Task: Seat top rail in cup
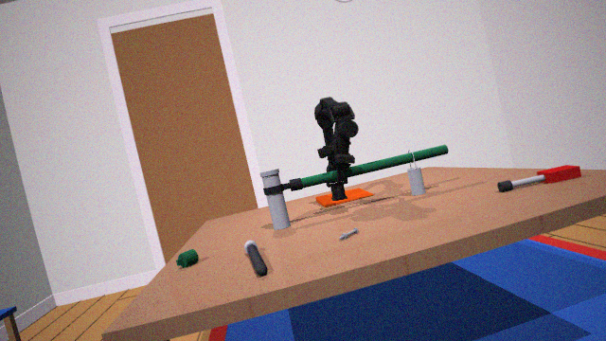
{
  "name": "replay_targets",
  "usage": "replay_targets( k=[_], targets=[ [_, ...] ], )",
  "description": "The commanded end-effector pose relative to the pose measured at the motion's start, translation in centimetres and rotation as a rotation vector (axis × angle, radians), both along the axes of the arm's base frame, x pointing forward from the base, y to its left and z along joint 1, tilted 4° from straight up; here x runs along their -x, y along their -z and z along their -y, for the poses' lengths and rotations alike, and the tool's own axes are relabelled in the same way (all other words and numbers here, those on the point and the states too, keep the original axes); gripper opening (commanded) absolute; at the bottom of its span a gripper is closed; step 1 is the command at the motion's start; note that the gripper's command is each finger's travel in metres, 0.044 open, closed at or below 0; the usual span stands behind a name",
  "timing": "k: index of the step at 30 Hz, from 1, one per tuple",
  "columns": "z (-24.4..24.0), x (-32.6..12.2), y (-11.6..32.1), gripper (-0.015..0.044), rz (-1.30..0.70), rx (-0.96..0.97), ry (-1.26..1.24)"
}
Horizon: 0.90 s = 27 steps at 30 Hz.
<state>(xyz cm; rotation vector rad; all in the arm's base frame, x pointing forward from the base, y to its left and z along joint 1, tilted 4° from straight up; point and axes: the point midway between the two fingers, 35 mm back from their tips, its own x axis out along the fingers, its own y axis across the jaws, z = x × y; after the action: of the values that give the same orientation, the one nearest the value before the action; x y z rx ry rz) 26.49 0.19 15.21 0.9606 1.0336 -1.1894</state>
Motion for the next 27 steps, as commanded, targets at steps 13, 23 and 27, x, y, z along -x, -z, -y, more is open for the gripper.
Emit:
replay_targets(
  k=[13, 23, 27],
  targets=[
    [0.22, -0.27, -0.51, 0.0000, 0.009, 0.009, -0.006],
    [0.02, -0.02, -0.09, 0.0000, -0.003, 0.001, -0.001],
    [0.15, -0.04, -0.09, 0.0000, -0.003, 0.001, -0.001]
  ],
)
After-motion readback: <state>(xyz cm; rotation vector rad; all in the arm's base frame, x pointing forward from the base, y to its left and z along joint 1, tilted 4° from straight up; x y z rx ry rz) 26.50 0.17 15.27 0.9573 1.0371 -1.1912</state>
